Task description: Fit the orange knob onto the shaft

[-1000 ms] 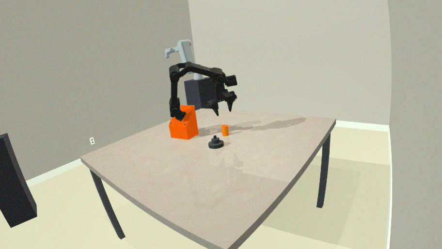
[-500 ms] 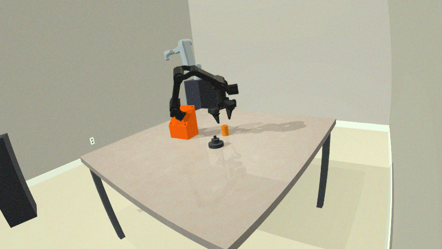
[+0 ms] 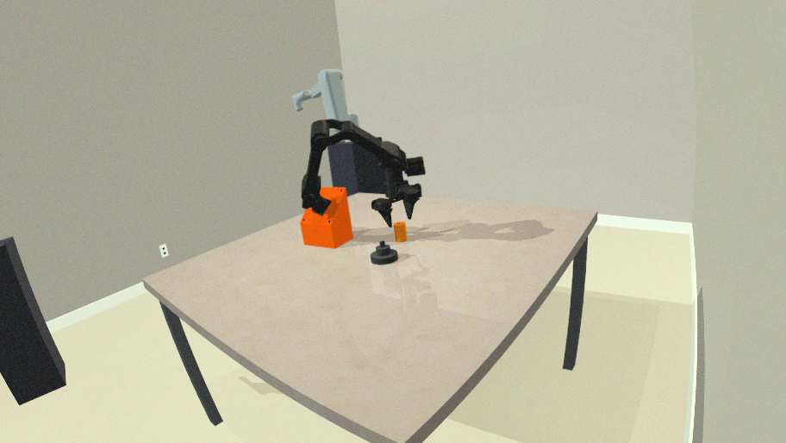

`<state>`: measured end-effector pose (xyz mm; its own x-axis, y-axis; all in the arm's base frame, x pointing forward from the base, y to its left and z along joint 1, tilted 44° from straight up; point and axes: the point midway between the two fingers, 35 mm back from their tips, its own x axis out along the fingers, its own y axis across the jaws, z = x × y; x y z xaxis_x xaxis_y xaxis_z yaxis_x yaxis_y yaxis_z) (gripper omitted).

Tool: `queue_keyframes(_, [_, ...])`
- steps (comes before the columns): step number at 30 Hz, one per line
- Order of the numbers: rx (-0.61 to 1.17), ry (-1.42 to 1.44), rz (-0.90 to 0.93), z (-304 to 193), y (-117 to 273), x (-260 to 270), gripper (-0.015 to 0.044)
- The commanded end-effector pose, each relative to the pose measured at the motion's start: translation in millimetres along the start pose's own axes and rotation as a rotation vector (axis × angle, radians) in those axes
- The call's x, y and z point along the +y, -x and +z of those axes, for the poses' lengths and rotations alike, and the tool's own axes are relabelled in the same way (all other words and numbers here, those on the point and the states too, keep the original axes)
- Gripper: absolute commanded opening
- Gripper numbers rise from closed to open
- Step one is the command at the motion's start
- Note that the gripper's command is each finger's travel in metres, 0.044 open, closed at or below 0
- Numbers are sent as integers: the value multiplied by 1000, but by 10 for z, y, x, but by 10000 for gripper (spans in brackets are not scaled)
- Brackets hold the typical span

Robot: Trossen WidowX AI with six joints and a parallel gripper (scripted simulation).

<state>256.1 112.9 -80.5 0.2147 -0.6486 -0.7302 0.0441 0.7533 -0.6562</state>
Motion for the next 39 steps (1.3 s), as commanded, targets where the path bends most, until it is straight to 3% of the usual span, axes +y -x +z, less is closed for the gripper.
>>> queue_keyframes(1, [-2, 8, -4, -4, -62, -5, 440])
queue_keyframes(32, [-2, 6, -9, -26, -532, -31, 440])
queue_keyframes(39, [-2, 6, -9, -26, -532, -31, 256])
